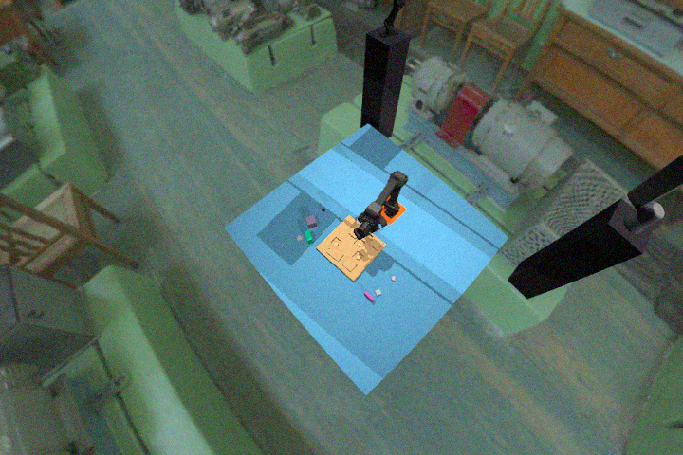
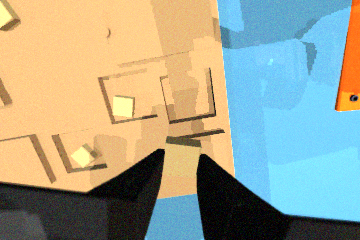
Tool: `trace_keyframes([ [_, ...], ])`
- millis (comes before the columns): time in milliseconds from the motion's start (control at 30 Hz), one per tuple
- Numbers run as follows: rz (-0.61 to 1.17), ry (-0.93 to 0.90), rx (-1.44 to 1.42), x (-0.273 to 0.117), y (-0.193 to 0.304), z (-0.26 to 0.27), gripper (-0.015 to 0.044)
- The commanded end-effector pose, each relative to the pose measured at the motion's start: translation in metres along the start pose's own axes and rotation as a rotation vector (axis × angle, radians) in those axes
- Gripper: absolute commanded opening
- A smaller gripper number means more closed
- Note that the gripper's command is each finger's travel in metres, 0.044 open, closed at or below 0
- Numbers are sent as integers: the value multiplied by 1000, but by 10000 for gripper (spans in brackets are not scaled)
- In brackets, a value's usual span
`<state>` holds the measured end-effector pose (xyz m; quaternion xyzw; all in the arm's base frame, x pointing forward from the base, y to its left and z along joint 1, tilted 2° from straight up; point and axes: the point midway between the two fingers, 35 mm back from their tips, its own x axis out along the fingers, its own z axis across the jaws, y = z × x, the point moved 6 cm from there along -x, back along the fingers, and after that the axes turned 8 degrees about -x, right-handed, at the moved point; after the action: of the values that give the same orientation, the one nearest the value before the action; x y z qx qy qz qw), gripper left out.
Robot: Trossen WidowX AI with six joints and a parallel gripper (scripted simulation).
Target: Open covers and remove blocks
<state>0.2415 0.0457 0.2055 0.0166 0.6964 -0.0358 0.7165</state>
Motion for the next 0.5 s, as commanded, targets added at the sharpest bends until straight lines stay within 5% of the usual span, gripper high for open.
trace_keyframes([
  [0, 1, 1, 1, -2, 11, 5, 80],
  [467, 6, 0, 2, -5, 56, 17, 80],
])
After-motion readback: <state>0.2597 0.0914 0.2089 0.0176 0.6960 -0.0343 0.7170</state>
